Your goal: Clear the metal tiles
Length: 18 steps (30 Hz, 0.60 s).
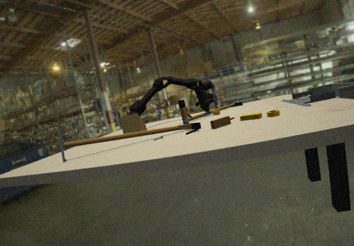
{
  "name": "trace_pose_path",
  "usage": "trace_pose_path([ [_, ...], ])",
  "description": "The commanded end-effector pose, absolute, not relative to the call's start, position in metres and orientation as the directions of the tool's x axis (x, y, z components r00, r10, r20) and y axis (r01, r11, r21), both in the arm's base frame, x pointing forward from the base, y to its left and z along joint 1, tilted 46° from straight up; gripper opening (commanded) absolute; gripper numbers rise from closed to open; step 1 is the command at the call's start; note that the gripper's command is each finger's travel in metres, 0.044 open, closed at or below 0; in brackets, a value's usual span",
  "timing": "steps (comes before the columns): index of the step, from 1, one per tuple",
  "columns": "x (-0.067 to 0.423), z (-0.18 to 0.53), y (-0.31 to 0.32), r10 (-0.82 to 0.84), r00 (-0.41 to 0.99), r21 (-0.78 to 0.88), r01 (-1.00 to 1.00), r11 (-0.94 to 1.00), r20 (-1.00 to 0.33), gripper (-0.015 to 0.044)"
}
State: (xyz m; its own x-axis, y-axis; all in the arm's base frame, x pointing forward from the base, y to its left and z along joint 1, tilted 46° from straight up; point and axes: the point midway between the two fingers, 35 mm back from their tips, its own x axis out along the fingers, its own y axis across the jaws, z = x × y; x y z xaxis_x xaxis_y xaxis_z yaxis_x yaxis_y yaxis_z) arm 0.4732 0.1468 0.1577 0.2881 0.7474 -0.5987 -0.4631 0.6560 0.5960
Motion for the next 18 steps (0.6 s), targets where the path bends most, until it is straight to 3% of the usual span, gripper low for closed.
trace_pose_path([
  [1,0.477,0.158,0.145,0.749,0.289,0.595,-0.466,0.654,-0.596,0.0],
  [18,0.491,0.152,0.137,0.748,0.29,0.595,-0.467,0.655,-0.597,0.0],
])
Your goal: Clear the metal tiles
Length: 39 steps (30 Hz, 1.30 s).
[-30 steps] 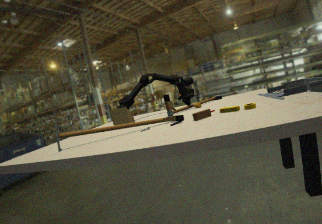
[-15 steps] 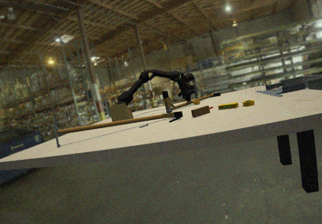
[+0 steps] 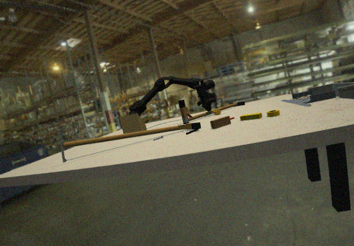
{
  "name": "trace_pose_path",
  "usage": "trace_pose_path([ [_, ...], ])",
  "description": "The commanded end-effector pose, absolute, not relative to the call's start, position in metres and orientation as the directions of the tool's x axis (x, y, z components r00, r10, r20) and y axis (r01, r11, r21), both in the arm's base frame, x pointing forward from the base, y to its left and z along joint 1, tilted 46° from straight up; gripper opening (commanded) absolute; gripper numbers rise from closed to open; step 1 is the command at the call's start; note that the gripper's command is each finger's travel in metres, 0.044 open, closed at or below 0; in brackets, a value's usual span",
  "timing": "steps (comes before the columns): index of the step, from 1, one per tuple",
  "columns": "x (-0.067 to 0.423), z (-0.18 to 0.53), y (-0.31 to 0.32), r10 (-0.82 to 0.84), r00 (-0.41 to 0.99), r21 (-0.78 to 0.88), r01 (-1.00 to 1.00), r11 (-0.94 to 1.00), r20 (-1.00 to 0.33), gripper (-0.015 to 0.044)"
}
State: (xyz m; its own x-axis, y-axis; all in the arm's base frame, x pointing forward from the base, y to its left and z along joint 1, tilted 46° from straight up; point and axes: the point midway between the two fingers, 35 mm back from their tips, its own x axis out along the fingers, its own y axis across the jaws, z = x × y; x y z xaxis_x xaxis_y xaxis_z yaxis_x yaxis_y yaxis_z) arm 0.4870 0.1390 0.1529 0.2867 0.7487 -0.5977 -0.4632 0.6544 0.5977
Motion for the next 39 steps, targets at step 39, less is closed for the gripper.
trace_pose_path([
  [39,0.519,0.135,0.118,0.748,0.291,0.594,-0.467,0.655,-0.597,0.0],
])
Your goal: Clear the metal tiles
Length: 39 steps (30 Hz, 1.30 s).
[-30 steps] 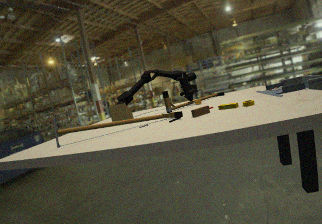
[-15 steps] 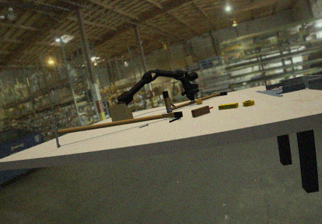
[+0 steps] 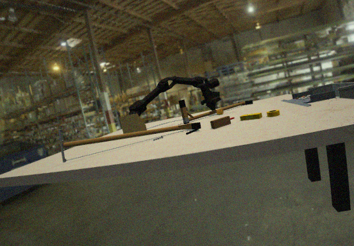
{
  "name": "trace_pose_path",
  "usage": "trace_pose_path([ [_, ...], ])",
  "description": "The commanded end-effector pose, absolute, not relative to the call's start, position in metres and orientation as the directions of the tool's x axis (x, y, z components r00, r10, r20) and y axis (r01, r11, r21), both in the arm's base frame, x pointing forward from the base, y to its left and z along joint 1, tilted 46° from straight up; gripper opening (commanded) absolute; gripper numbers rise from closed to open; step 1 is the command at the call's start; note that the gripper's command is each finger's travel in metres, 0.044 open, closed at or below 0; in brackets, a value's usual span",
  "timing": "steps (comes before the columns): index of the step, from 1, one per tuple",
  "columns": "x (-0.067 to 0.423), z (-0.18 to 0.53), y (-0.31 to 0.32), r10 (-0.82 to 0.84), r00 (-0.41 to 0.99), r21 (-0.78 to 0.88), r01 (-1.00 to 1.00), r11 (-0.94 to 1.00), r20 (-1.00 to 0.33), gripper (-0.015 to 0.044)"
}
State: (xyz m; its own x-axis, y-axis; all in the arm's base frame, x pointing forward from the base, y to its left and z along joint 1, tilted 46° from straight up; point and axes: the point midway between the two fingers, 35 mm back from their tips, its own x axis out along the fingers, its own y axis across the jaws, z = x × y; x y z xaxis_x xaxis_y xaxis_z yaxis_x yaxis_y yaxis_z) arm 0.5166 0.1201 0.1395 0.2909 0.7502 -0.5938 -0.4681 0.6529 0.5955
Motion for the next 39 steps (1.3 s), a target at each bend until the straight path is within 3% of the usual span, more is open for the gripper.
trace_pose_path([
  [1,0.52,0.135,0.117,0.748,0.291,0.594,-0.467,0.655,-0.597,0.0],
  [27,0.537,0.122,0.103,0.748,0.292,0.594,-0.468,0.655,-0.596,0.0],
  [39,0.531,0.153,0.079,0.749,0.293,0.593,-0.47,0.654,-0.594,0.0],
])
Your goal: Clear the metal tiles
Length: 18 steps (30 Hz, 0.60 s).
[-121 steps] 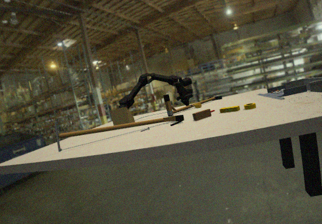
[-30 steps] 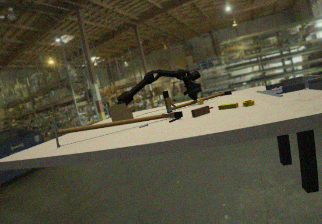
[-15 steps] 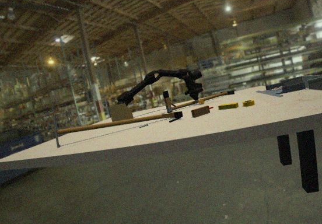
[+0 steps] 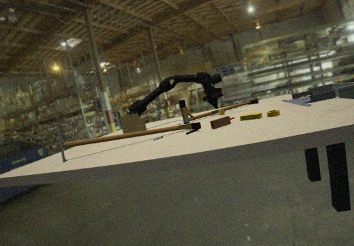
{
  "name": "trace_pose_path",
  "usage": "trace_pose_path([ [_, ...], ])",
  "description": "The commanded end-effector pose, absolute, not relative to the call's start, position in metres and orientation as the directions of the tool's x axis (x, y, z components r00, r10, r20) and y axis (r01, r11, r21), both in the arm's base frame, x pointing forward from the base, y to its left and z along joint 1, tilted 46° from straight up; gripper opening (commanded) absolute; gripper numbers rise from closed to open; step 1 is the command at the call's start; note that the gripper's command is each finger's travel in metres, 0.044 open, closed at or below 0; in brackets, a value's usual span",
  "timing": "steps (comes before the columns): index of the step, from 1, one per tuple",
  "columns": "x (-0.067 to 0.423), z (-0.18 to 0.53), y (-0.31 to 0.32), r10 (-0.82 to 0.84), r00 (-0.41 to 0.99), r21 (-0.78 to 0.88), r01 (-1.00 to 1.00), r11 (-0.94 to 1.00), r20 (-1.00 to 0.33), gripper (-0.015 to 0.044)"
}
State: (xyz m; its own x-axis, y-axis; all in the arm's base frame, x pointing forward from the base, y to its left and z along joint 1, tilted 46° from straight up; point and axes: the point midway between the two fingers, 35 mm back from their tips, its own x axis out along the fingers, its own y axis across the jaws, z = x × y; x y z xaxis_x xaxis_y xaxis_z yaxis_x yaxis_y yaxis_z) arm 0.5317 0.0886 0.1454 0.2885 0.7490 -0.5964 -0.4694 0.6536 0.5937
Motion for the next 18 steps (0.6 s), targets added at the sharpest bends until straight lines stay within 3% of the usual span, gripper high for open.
trace_pose_path([
  [1,0.531,0.155,0.077,0.749,0.293,0.593,-0.47,0.654,-0.594,0.0],
  [18,0.498,0.211,0.052,0.749,0.292,0.594,-0.469,0.654,-0.595,0.0],
])
